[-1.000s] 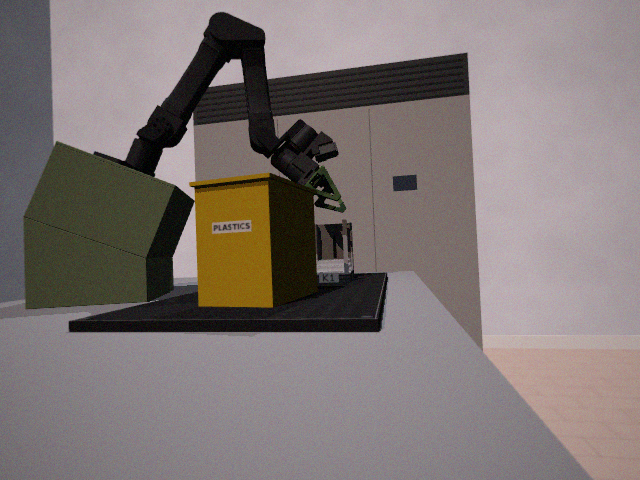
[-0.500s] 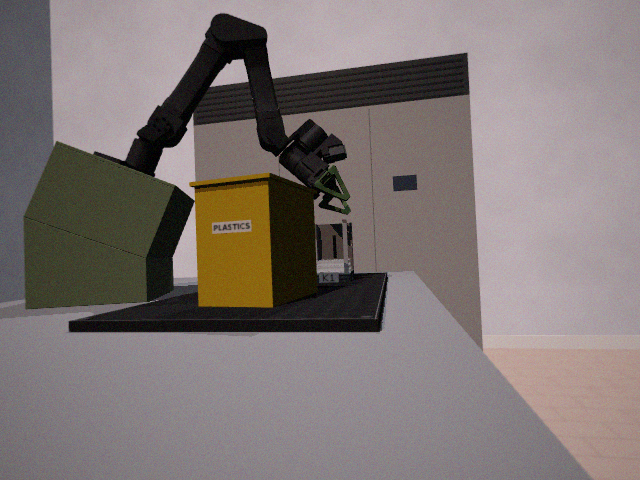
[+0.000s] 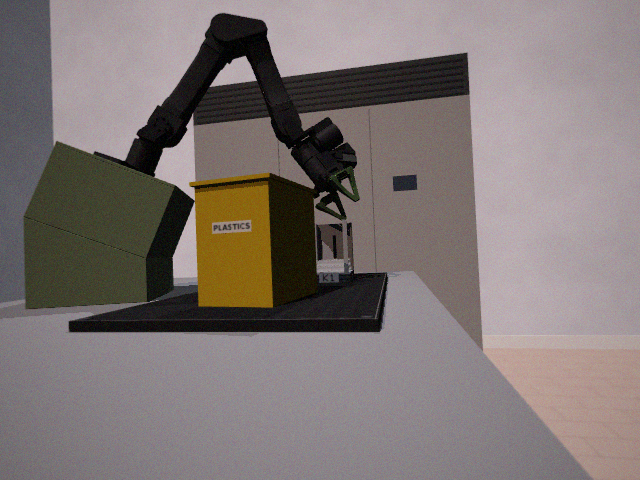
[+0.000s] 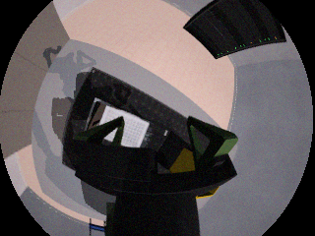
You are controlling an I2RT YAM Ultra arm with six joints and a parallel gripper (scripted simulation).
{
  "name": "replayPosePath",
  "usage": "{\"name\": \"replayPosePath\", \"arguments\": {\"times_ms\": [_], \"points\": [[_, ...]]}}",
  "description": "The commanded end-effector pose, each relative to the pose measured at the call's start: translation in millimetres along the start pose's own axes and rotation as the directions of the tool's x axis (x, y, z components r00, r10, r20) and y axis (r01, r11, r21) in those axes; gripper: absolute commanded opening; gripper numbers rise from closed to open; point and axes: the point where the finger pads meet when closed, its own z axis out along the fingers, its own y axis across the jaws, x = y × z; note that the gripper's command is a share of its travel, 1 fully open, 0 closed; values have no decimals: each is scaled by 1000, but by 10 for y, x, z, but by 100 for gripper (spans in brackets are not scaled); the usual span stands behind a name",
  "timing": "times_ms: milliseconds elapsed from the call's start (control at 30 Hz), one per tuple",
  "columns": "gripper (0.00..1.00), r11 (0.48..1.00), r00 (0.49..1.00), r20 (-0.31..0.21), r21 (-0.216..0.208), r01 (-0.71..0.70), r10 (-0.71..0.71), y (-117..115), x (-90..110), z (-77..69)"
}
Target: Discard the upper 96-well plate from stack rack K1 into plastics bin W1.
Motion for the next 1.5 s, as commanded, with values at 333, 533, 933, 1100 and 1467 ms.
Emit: {"name": "replayPosePath", "arguments": {"times_ms": [333, 533, 933, 1100, 1467], "points": [[100, 923, 927, -96, -173, 344, -363, 90, -54, -96], [100, 849, 862, -101, -261, 459, -497, 127, -78, -188], [100, 672, 719, -58, -415, 614, -693, 166, -104, -396], [100, 542, 625, -1, -498, 677, -781, 180, -117, -579], [100, 384, 519, 84, -575, 722, -850, 185, -126, -796]]}}
